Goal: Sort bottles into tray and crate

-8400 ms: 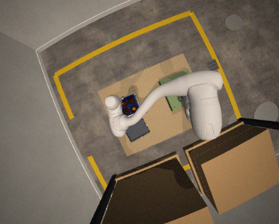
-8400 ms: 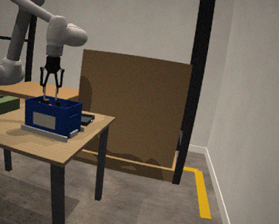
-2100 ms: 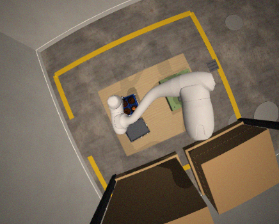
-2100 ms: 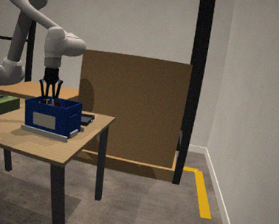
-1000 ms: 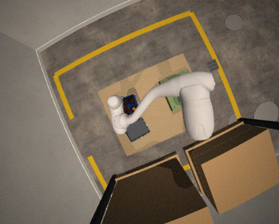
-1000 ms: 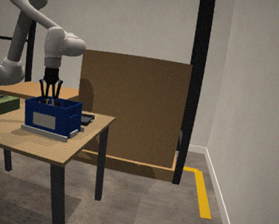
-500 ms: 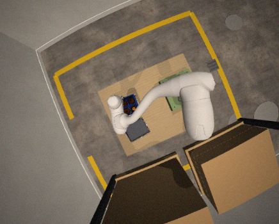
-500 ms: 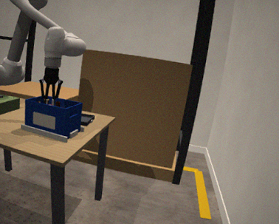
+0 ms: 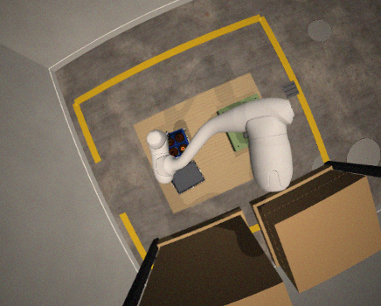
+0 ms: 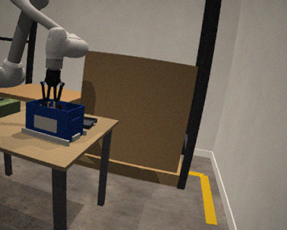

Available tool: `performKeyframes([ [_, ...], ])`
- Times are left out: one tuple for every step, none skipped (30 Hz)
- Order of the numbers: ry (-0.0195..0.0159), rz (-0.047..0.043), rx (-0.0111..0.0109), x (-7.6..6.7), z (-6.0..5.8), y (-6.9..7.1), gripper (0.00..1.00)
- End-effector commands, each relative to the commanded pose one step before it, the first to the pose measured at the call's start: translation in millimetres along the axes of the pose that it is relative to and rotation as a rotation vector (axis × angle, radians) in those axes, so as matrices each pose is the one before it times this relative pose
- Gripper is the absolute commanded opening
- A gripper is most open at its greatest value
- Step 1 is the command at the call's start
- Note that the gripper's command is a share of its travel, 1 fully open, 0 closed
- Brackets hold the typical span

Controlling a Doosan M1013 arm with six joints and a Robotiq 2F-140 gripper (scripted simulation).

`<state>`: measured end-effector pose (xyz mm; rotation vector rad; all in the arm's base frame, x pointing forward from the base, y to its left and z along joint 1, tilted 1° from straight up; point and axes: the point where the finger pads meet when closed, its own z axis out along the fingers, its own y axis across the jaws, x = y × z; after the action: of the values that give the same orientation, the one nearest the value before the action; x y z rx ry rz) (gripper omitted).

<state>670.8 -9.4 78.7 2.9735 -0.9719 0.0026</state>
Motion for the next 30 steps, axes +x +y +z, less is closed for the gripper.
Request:
performKeyframes([
  [0.00018, 0.00033, 0.00060, 0.52, -9.77, -0.37, 0.00],
  [-0.00035, 0.00012, -0.00014, 0.01, -3.33, -0.01, 0.00],
  [-0.00035, 0.00012, -0.00014, 0.01, -3.33, -0.01, 0.00],
  [-0.00035, 0.00012, -0.00014, 0.01, -3.33, 0.00, 0.00],
  [-0.00035, 0.00012, -0.00014, 0.01, -3.33, 0.00, 0.00],
  [-0.00035, 0.00012, -0.00014, 0.01, -3.33, 0.00, 0.00],
  [-0.00035, 0.00012, -0.00014, 0.01, -3.33, 0.00, 0.00],
  [-0.00035, 0.00012, -0.00014, 0.01, -3.33, 0.00, 0.00],
  [-0.00035, 0.00012, -0.00014, 0.01, -3.33, 0.00, 0.00],
  [-0.00035, 0.00012, -0.00014, 0.00, -3.33, 0.00, 0.00],
  [-0.00035, 0.00012, -0.00014, 0.00, -3.33, 0.00, 0.00],
  [-0.00035, 0.00012, -0.00014, 0.00, -3.33, 0.00, 0.00],
  [-0.00035, 0.00012, -0.00014, 0.00, -3.33, 0.00, 0.00],
  [0.00000, 0.00000, 0.00000, 0.00, 0.00, 0.00, 0.00],
  [0.00000, 0.00000, 0.00000, 0.00, 0.00, 0.00, 0.00],
  [-0.00184, -0.00080, -0.00311, -1.86, 5.96, 1.99, 0.00],
  [0.00013, 0.00006, 0.00022, 0.20, -3.32, -0.21, 0.00],
  [0.00013, 0.00006, 0.00022, 0.20, -3.32, -0.21, 0.00],
  [0.00013, 0.00006, 0.00022, 0.20, -3.32, -0.21, 0.00],
  [0.00013, 0.00006, 0.00022, 0.20, -3.32, -0.21, 0.00],
  [0.00013, 0.00006, 0.00022, 0.20, -3.32, -0.21, 0.00],
  [0.00013, 0.00006, 0.00022, 0.20, -3.32, -0.21, 0.00],
  [0.00013, 0.00006, 0.00022, 0.20, -3.32, -0.21, 0.00],
  [0.00013, 0.00006, 0.00022, 0.20, -3.32, -0.21, 0.00],
  [0.00013, 0.00006, 0.00022, 0.20, -3.32, -0.21, 0.00],
  [0.00013, 0.00006, 0.00022, 0.20, -3.32, -0.22, 0.00],
  [0.00013, 0.00006, 0.00022, 0.20, -3.32, -0.22, 0.00],
  [0.00013, 0.00006, 0.00022, 0.20, -3.32, -0.22, 0.00],
  [0.00013, 0.00006, 0.00022, 0.21, -3.32, -0.22, 0.00],
  [0.00013, 0.00006, 0.00022, 0.21, -3.32, -0.22, 0.00],
])
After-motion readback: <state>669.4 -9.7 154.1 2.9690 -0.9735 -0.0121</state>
